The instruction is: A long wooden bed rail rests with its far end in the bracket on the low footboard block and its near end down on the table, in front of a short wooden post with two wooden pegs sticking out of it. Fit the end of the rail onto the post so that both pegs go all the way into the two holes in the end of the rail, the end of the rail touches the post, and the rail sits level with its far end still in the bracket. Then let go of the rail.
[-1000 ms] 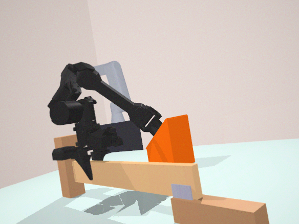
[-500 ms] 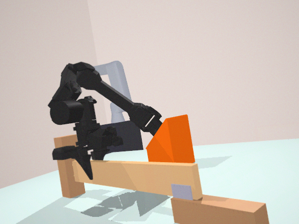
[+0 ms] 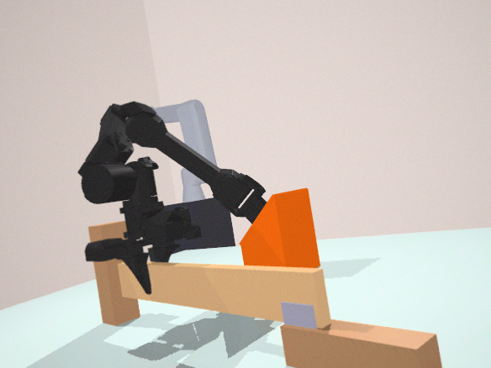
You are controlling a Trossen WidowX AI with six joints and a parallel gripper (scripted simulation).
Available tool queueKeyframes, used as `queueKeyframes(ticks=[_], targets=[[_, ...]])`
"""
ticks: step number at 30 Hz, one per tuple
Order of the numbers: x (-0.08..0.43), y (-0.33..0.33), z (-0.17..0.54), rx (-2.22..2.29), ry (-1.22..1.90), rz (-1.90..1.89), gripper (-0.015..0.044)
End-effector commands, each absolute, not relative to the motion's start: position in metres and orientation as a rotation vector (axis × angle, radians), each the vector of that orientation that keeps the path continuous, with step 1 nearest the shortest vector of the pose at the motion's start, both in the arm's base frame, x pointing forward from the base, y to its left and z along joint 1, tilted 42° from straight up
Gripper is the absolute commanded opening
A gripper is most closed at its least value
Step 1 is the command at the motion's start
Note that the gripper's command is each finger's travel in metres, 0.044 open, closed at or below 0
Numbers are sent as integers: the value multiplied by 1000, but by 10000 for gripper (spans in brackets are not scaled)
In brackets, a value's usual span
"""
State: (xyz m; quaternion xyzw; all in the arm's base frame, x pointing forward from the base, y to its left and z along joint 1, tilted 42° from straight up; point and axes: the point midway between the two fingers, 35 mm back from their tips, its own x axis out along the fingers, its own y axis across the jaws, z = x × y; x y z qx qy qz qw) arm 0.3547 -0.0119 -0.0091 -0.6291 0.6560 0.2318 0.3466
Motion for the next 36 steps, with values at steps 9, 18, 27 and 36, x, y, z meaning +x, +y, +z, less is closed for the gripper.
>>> queueKeyframes(ticks=[9, 18, 27, 36], targets=[[354, -15, -7, -1634, 1702, 603, 0], [354, -13, -9, -1634, 1702, 603, 0], [355, -13, -12, -1634, 1701, 603, 0], [355, -12, -13, -1634, 1701, 603, 0]])
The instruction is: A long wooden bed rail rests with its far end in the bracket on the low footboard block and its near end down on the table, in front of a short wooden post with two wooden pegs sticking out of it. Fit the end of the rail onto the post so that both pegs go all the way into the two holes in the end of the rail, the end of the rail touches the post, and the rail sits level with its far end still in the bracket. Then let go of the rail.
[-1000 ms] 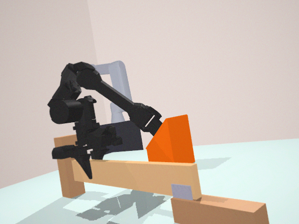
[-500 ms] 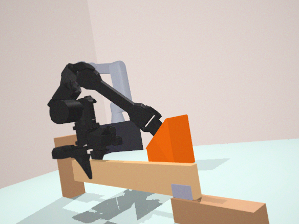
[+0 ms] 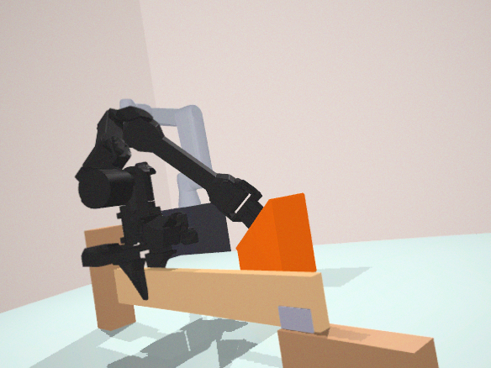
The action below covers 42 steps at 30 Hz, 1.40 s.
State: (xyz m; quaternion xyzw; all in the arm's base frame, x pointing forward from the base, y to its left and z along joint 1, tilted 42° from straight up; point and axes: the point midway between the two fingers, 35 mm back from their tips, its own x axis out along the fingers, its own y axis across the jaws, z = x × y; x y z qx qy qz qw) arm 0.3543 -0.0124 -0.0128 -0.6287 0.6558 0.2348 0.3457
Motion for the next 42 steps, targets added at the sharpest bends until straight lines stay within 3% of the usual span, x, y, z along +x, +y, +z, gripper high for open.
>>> queueKeyframes(ticks=[1, 42], targets=[[355, -11, -13, -1634, 1701, 603, 0], [354, -15, -6, -1634, 1702, 603, 0]])
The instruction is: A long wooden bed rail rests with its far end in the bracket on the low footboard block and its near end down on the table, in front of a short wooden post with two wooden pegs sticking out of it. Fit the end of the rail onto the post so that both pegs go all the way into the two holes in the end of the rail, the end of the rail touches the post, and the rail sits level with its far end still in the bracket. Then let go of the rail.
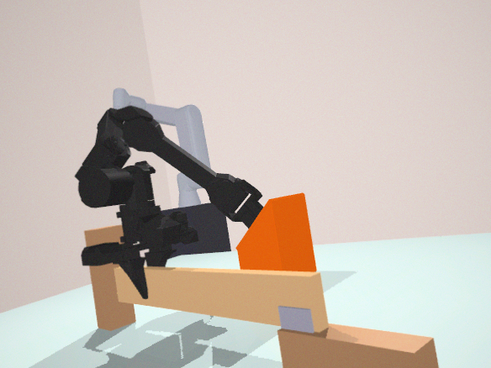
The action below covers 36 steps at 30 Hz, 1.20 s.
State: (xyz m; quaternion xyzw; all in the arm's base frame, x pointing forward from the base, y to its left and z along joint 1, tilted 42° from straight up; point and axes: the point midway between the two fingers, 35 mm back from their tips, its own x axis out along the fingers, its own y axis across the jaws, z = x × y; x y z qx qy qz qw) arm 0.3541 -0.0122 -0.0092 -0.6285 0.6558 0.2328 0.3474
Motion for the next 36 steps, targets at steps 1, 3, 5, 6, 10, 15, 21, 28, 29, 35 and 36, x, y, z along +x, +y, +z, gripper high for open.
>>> queueKeyframes(ticks=[1, 3, 5, 6, 10, 15, 21, 28, 29, 35, 36], targets=[[354, -15, -6, -1634, 1702, 603, 0], [354, -16, -6, -1634, 1702, 603, 0], [354, -16, -6, -1634, 1702, 603, 0], [354, -16, -6, -1634, 1702, 603, 0], [354, -16, -7, -1634, 1702, 603, 0], [354, -17, -7, -1634, 1702, 603, 0], [354, -17, -8, -1634, 1702, 602, 0], [354, -18, -7, -1635, 1702, 602, 0], [354, -18, -7, -1635, 1702, 602, 0], [354, -19, -5, -1635, 1702, 602, 0], [354, -19, -5, -1635, 1702, 602, 0]])
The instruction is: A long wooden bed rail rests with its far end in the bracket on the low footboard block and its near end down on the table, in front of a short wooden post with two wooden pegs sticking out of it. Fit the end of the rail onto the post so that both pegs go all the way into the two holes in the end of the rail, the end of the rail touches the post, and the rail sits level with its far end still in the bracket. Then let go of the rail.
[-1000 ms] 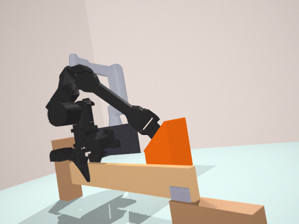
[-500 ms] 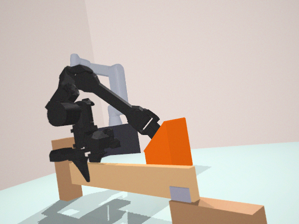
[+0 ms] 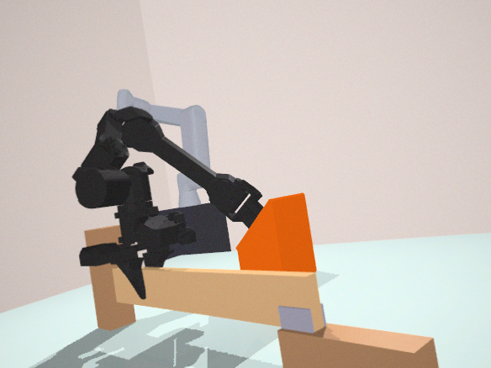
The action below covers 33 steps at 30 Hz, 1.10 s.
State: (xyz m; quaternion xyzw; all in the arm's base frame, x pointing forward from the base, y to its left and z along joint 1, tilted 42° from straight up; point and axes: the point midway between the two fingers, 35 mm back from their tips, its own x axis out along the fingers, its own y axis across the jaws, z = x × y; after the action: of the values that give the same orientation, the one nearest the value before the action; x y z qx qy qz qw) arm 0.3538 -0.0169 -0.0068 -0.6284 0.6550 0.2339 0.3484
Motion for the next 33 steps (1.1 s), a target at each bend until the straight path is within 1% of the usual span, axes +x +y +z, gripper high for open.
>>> queueKeyframes(ticks=[1, 14, 30, 31, 33], targets=[[353, -20, -5, -1635, 1702, 602, 0], [353, -22, -1, -1635, 1702, 602, 0], [353, -21, -3, -1629, 1700, 603, 420], [353, -21, -3, -1629, 1700, 603, 440], [353, -21, -3, -1629, 1700, 603, 440]])
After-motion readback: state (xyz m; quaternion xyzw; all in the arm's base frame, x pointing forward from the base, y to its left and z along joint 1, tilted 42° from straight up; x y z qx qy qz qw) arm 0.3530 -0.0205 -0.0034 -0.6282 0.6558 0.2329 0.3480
